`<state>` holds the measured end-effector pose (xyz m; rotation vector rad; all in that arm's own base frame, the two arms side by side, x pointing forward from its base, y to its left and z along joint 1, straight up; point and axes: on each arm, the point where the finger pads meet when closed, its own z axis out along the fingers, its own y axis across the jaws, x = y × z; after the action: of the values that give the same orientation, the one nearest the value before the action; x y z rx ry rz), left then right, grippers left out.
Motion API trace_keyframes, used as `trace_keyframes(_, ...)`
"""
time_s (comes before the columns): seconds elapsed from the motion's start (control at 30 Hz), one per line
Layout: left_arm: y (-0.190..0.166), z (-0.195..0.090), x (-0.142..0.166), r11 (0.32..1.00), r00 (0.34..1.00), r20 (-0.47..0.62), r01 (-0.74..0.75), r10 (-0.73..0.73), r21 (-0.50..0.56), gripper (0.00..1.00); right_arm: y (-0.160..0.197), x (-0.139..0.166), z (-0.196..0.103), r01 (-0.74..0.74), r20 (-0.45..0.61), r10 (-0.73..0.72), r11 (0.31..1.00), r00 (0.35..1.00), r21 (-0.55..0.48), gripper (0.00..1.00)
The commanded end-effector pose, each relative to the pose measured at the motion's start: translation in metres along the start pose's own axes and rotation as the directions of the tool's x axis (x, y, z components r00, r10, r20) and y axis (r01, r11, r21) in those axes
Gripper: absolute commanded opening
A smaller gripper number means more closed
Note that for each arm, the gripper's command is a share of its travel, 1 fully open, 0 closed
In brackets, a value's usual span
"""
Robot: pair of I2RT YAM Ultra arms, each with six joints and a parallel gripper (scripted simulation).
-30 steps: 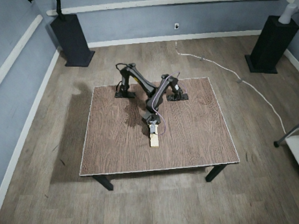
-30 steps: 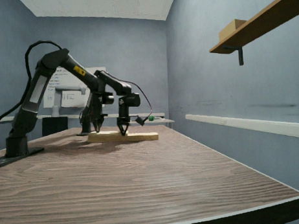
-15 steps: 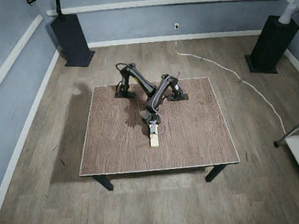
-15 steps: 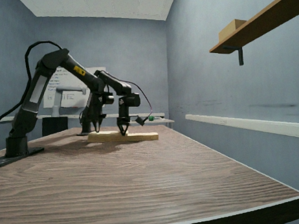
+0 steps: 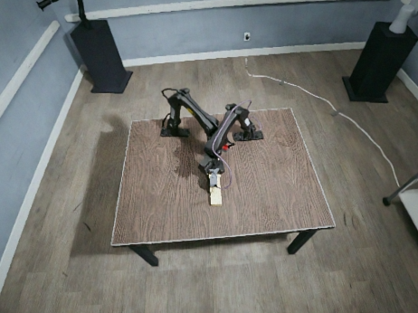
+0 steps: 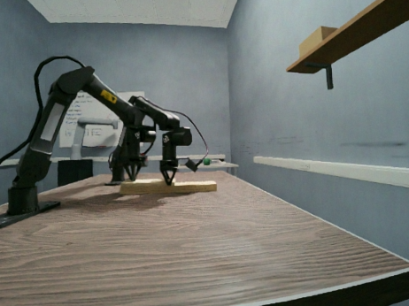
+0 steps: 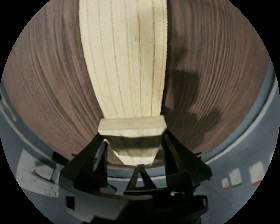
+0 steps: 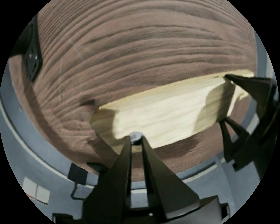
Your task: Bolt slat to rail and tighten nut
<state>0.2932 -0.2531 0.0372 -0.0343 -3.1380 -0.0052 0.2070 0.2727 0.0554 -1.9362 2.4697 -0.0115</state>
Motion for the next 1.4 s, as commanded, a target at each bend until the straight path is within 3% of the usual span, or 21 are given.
trace_keyframes(0.0,-0.0013,-0.0041,-0.0018,1.0,1.0,0.011,0.0,0.0,0.008,0.72,-0.0023,-0.0011,-0.0021,-0.255,0.009,0.255,0.967,0.967,-0.001,0.11)
trace_keyframes(0.07,-0.0013,-0.0041,-0.0018,1.0,1.0,0.011,0.0,0.0,0.008,0.72,-0.0023,-0.0011,-0.0021,-0.255,0.009,0.255,0.967,0.967,-0.001,0.11)
trace_keyframes(0.2,-0.0013,-0.0041,-0.0018,1.0,1.0,0.011,0.0,0.0,0.008,0.72,-0.0026,-0.0009,-0.0019,-0.406,0.008,0.406,0.914,0.914,-0.002,0.11)
trace_keyframes(0.57,-0.0013,-0.0041,-0.0018,1.0,1.0,0.011,0.0,0.0,0.008,0.72,-0.0032,-0.0005,-0.0015,-0.755,0.005,0.755,0.656,0.656,-0.005,0.11)
trace_keyframes(0.63,-0.0013,-0.0041,-0.0018,1.0,1.0,0.011,0.0,0.0,0.008,0.72,-0.0032,-0.0005,-0.0015,-0.755,0.005,0.755,0.656,0.656,-0.005,0.11)
trace_keyframes(1.0,-0.0013,-0.0041,-0.0018,1.0,1.0,0.011,0.0,0.0,0.008,0.72,-0.0032,-0.0004,-0.0011,-0.961,0.0,0.961,0.275,0.275,-0.007,0.11)
trace_keyframes(1.13,-0.0013,-0.0041,-0.0018,1.0,1.0,0.011,0.0,0.0,0.008,0.72,-0.0032,-0.0004,-0.0009,-0.993,-0.002,0.993,0.119,0.119,-0.006,0.11)
trace_keyframes(1.2,-0.0013,-0.0041,-0.0018,1.0,1.0,0.011,0.0,0.0,0.008,0.72,-0.0032,-0.0004,-0.0009,-0.993,-0.002,0.993,0.119,0.119,-0.006,0.11)
trace_keyframes(1.37,-0.0013,-0.0041,-0.0018,1.0,1.0,0.011,0.0,0.0,0.008,0.72,-0.0031,-0.0004,-0.0007,-0.997,-0.004,0.997,-0.079,-0.079,-0.005,0.11)
